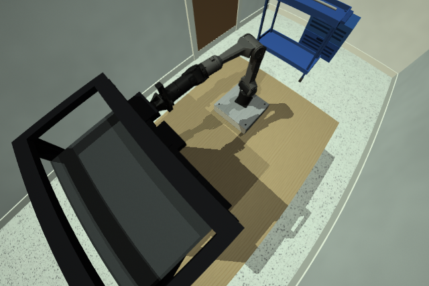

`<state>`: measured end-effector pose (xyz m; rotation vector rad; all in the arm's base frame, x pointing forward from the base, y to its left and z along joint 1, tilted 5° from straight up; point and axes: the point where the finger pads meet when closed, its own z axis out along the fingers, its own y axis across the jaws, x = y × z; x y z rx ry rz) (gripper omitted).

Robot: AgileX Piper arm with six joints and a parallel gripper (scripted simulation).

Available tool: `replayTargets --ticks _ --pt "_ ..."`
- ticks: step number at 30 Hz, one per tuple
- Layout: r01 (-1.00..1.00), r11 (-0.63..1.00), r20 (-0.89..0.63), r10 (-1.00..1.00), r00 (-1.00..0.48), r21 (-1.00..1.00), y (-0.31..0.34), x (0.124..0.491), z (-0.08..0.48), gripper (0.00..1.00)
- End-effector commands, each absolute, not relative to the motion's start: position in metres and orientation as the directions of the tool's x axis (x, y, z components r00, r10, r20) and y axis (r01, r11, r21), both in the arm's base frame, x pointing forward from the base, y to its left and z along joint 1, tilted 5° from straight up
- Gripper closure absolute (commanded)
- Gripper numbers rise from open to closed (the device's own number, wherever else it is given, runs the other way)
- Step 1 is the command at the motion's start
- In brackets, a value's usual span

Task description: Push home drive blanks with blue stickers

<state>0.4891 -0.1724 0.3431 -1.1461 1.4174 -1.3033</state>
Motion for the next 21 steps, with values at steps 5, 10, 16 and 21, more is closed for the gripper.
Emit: replayTargets --ticks 5,10,16,21 --pt "-0.076 0.03 -0.015 -0.98 -0.197 -0.997 -0.1727 0.492 0.3389 1.0" --pt "-0.076 0.03 -0.015 -0.98 -0.197 -0.997 -0.1731 0.4942 0.3382 1.0" --pt "-0.076 0.03 -0.015 -0.98 -0.197 -0.997 -0.1731 0.4943 0.3382 1.0" --pt "-0.076 0.03 -0.015 -0.98 -0.197 -0.997 -0.1731 0.4944 0.3381 1.0"
